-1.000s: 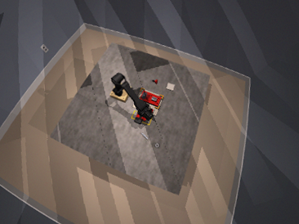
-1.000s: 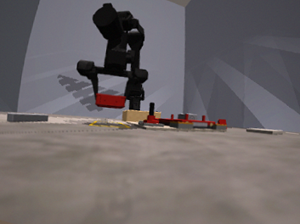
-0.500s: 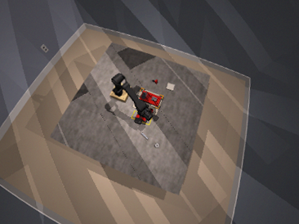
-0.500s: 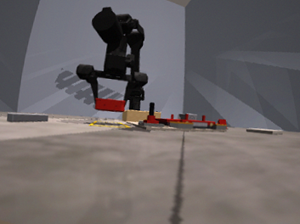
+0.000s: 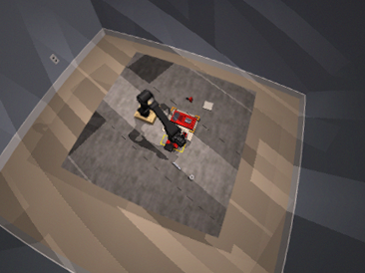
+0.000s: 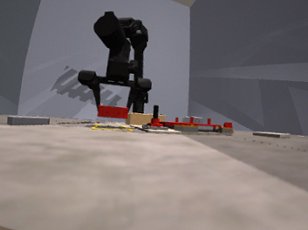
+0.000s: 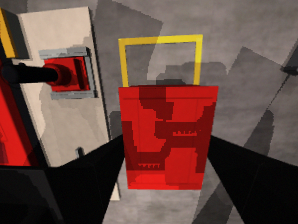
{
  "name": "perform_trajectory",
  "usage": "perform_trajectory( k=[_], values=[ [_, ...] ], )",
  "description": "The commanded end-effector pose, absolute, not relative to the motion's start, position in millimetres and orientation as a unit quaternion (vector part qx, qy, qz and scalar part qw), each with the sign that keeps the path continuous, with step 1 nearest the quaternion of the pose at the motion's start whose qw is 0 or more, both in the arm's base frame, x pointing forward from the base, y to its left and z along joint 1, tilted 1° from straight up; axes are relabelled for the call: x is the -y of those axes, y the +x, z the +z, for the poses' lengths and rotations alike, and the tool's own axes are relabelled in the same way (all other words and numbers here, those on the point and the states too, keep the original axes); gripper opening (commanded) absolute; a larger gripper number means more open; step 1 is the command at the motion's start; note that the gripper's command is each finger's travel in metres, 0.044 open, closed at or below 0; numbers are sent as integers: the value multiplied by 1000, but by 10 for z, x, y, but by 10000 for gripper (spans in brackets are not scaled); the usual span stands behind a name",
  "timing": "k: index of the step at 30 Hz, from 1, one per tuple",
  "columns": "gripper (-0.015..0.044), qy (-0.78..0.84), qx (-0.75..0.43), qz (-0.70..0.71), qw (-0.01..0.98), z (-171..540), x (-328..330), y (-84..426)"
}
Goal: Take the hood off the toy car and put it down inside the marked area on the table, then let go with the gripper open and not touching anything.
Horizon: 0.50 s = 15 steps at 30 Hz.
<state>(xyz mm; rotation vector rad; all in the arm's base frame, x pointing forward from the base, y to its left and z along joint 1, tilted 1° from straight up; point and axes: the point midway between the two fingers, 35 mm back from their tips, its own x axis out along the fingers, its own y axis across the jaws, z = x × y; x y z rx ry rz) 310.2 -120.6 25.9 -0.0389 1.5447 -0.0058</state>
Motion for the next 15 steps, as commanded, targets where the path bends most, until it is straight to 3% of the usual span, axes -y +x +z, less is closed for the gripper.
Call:
perform_trajectory(
  k=[1, 15],
  values=[
    [0, -19, -698, -1, 716, 222, 1205, 3096],
    [0, -19, -698, -1, 716, 169, 1206, 3096]
  ],
)
